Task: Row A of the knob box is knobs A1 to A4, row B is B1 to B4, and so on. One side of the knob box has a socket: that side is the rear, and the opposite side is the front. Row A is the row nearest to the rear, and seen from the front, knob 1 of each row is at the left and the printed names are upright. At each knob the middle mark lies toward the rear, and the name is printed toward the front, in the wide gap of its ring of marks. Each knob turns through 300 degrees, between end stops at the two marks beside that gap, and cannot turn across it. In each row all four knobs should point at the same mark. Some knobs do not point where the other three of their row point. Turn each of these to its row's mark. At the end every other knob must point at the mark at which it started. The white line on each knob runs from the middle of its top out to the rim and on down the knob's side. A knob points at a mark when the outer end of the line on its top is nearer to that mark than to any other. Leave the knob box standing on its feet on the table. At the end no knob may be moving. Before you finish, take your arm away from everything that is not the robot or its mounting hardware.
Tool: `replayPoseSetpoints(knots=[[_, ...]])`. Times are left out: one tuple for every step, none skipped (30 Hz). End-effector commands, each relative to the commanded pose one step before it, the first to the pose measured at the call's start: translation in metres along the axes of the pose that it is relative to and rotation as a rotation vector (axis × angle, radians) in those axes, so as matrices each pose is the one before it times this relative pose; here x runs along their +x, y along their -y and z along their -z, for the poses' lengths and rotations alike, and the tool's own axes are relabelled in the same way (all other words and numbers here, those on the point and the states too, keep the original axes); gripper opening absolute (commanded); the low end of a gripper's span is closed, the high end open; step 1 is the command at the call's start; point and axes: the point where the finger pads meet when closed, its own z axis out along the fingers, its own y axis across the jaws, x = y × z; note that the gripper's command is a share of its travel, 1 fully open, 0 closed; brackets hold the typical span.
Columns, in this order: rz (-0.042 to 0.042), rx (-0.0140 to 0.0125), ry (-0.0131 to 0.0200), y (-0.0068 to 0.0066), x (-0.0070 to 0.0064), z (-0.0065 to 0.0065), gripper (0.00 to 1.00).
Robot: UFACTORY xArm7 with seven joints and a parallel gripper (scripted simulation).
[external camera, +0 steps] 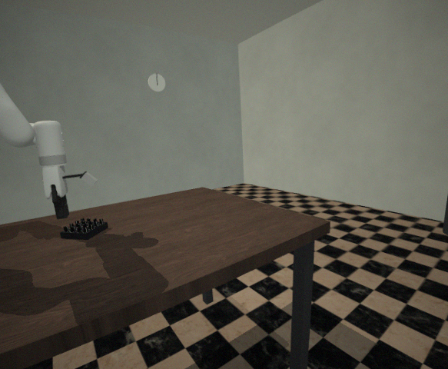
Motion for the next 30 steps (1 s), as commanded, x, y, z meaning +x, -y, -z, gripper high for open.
replayPoseSetpoints(knots=[[-0.15512,-0.01598,-0.009,0.00044,0.00142,0.0021,0.19],[-0.03594,-0.00006,-0.00001,-0.00002,0.00001,0.00022,0.19],[-0.03588,-0.00005,-0.00001,-0.00002,0.00001,0.00023,0.19],[-0.03596,-0.00005,-0.00001,-0.00002,0.00001,0.00023,0.19],[-0.03585,-0.00004,-0.00001,-0.00002,0.00001,0.00023,0.19],[-0.03591,-0.00004,-0.00001,-0.00002,0.00001,0.00023,0.19],[-0.03589,-0.00003,-0.00001,-0.00001,0.00001,0.00023,0.19],[0.0,0.0,0.0,0.0,0.0,0.0,0.19],[0.0,0.0,0.0,0.0,0.0,0.0,0.19],[-0.08579,-0.00005,-0.00003,-0.00003,0.00002,0.00055,0.19],[-0.04067,-0.00001,-0.00001,-0.00001,0.00001,0.00026,0.19],[-0.01731,0.0,0.0,0.0,0.0,0.00011,0.19],[-0.02561,0.0,0.0,-0.00001,0.0,0.00017,0.19],[-0.03623,0.0,0.0,-0.00001,0.00001,0.00023,0.19],[-0.03816,0.00001,0.0,-0.00001,0.00001,0.00025,0.19],[-0.03644,0.00001,0.0,0.0,0.0,0.00024,0.19],[-0.03572,0.00001,0.00001,0.0,0.0,0.00023,0.19],[-0.0357,0.00002,0.00001,0.0,0.0,0.00023,0.19],[-0.03588,0.00002,0.00001,0.0,0.0,0.00024,0.19],[-0.03595,0.00003,0.00002,0.0,0.0,0.00024,0.19],[-0.03585,0.00003,0.00002,0.0,0.0,0.00024,0.19],[-0.03594,0.00003,0.00003,0.0,0.0,0.00024,0.19],[-0.03584,0.00003,0.00003,0.0,0.0,0.00024,0.19],[-0.03591,0.00004,0.00004,0.0,0.0,0.00024,0.19],[0.0,0.0,0.0,0.0,0.0,0.0,0.19],[0.0,0.0,0.0,0.0,0.0,0.0,0.19],[-0.08385,0.00009,0.00011,0.00001,-0.00001,0.00056,0.19],[-0.04264,0.00005,0.00007,0.0,-0.00001,0.00029,0.19],[-0.01725,0.00002,0.00003,0.0,0.0,0.00012,0.19],[-0.02553,0.00003,0.00005,0.0,-0.00001,0.00017,0.19]])
